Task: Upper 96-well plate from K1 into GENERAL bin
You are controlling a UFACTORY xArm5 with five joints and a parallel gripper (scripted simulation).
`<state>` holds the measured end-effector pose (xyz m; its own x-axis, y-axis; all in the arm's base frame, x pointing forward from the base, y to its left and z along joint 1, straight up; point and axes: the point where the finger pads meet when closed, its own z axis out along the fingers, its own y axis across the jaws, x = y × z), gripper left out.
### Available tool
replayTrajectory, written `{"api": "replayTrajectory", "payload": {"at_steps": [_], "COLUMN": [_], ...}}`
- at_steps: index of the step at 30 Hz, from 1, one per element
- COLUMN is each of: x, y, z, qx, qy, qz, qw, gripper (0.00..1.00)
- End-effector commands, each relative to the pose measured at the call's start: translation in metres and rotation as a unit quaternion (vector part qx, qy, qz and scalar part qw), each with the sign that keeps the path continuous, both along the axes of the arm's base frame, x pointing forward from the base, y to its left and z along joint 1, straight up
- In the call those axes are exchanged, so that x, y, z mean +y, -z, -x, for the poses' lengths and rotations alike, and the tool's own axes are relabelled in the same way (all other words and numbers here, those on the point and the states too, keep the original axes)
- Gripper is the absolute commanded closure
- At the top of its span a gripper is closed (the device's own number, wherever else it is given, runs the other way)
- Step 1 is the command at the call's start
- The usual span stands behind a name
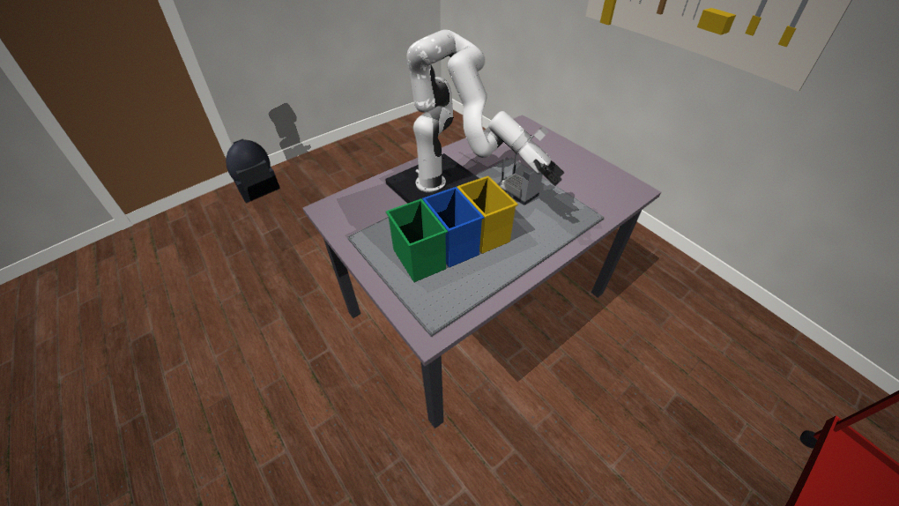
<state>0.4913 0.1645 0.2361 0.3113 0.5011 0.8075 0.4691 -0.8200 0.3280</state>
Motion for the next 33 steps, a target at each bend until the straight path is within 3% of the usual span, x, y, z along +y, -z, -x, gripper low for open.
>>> {"api": "replayTrajectory", "payload": {"at_steps": [1, 17, 20, 33], "x": [0.000, 0.000, -0.012, -0.041], "y": [-0.002, -0.002, 0.005, 0.018], "z": [-0.001, -0.001, -0.009, -0.018], "qx": [-0.002, -0.002, 0.043, 0.142], "qy": [0.000, 0.000, 0.022, 0.073], "qz": [-0.001, -0.001, -0.001, -0.001], "qw": [1.000, 1.000, 0.999, 0.987], "gripper": [0.00, 0.00, 0.00, 0.00]}}
